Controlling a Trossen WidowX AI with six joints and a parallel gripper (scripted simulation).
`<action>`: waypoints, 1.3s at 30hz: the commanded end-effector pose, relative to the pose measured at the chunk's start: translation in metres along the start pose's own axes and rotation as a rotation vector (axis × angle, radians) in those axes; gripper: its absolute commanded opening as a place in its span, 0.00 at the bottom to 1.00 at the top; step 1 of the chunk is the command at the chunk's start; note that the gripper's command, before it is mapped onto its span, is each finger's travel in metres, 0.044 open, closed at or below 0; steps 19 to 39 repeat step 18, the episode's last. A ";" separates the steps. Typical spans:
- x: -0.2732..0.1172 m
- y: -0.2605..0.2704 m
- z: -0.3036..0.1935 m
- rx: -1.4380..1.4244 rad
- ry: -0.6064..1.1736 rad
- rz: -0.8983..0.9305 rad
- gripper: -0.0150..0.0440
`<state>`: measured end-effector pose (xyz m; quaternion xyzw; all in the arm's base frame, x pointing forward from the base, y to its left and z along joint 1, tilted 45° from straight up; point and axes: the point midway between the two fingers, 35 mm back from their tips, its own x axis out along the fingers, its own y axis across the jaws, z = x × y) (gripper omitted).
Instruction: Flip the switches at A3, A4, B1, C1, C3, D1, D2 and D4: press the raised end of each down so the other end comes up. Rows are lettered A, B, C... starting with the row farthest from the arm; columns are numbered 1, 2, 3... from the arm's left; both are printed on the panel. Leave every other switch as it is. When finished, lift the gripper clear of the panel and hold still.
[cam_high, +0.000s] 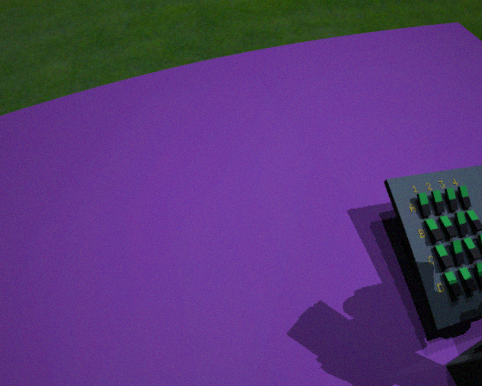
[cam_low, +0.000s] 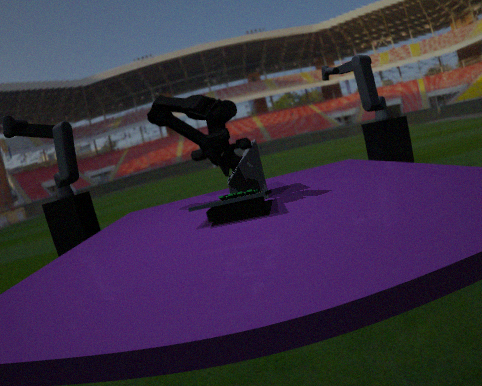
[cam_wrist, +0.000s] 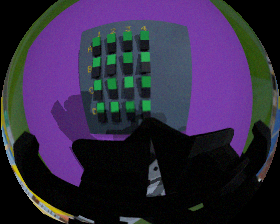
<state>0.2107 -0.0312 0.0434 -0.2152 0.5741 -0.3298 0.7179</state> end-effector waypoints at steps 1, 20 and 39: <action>-0.005 0.002 0.004 0.006 0.006 -0.001 0.25; -0.011 0.038 0.050 0.008 0.004 0.000 0.25; -0.011 0.038 0.050 0.008 0.004 0.000 0.25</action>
